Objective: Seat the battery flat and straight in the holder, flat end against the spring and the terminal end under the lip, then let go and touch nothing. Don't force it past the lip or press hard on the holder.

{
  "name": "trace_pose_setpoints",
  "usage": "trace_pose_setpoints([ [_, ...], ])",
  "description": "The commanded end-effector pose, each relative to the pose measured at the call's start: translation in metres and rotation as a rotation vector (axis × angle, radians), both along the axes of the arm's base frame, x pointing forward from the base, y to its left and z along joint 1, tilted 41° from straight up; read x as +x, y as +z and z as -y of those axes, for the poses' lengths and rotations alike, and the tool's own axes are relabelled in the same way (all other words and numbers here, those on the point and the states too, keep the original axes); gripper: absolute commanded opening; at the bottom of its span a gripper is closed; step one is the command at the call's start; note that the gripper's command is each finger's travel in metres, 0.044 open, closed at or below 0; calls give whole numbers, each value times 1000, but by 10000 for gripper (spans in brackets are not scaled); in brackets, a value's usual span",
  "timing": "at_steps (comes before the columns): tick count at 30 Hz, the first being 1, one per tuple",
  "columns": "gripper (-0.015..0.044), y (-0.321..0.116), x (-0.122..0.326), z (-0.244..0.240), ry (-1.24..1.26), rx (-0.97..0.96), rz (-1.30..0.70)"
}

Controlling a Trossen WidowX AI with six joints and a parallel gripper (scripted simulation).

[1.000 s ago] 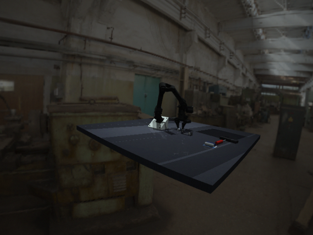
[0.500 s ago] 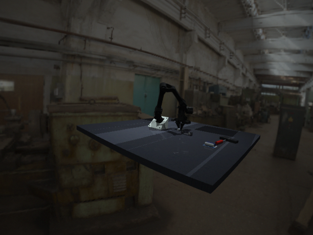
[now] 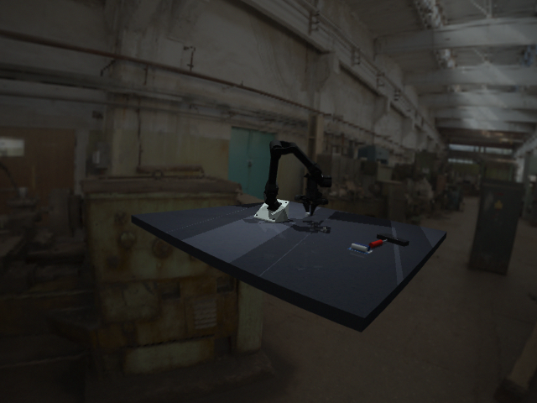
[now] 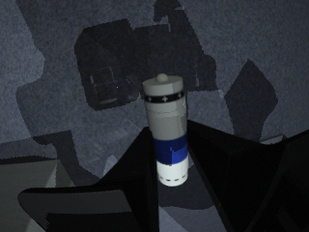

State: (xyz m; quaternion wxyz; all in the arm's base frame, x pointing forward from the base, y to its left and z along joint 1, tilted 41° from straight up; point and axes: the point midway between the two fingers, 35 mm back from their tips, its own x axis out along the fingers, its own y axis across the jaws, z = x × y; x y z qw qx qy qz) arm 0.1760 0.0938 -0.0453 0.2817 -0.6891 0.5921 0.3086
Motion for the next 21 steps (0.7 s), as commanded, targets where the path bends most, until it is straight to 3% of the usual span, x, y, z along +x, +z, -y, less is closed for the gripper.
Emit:
trace_pose_setpoints([
  [1,68,7,-1,-4,-10,4,2],
  [21,68,39,63,-3,548,-66,-462],
])
